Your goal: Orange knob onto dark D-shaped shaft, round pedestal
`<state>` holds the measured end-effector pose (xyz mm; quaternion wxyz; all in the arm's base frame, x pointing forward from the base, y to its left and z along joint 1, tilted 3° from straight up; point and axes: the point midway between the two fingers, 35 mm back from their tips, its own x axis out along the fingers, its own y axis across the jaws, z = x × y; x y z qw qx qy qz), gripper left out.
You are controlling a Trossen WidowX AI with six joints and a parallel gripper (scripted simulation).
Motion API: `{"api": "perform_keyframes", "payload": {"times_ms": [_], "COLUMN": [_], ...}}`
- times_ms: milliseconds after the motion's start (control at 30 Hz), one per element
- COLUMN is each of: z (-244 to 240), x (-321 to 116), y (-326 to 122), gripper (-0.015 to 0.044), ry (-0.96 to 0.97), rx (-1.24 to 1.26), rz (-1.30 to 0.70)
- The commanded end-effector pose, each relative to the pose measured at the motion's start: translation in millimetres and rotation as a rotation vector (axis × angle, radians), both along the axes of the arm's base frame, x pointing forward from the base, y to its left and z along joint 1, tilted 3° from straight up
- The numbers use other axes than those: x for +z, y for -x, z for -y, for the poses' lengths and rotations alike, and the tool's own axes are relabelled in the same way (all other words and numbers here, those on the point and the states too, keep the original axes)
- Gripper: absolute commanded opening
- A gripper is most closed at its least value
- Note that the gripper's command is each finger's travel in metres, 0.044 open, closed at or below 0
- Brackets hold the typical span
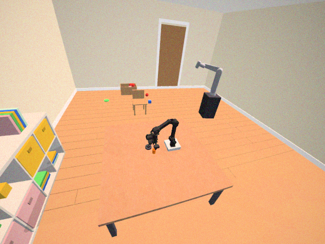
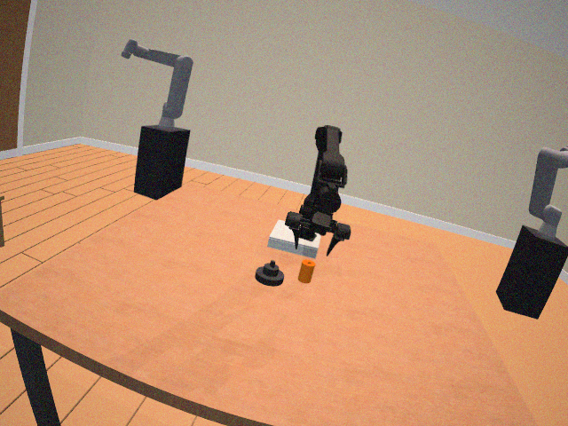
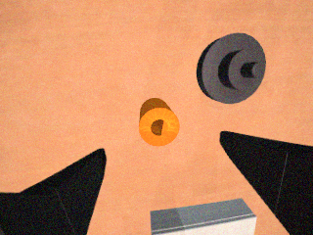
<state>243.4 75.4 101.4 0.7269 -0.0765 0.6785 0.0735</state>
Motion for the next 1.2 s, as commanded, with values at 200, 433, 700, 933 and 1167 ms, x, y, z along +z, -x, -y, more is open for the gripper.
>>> {"api": "perform_keyframes", "payload": {"times_ms": [200,433,700,933,1167], "z": [0,0,0,0,0], "x": [-21,-32,-45,-56,-67], "y": [-2,-4,-6,-7,-7], "gripper": [0.0440,0.0440,0.0440,0.0440,0.0440], "ry": [0.001,0.001,0.001,0.001,0.001], "rx": [-0.005,-0.005,-0.005,-0.005,-0.005], "rz": [0.005,0.005,0.004,0.004,0.004]}}
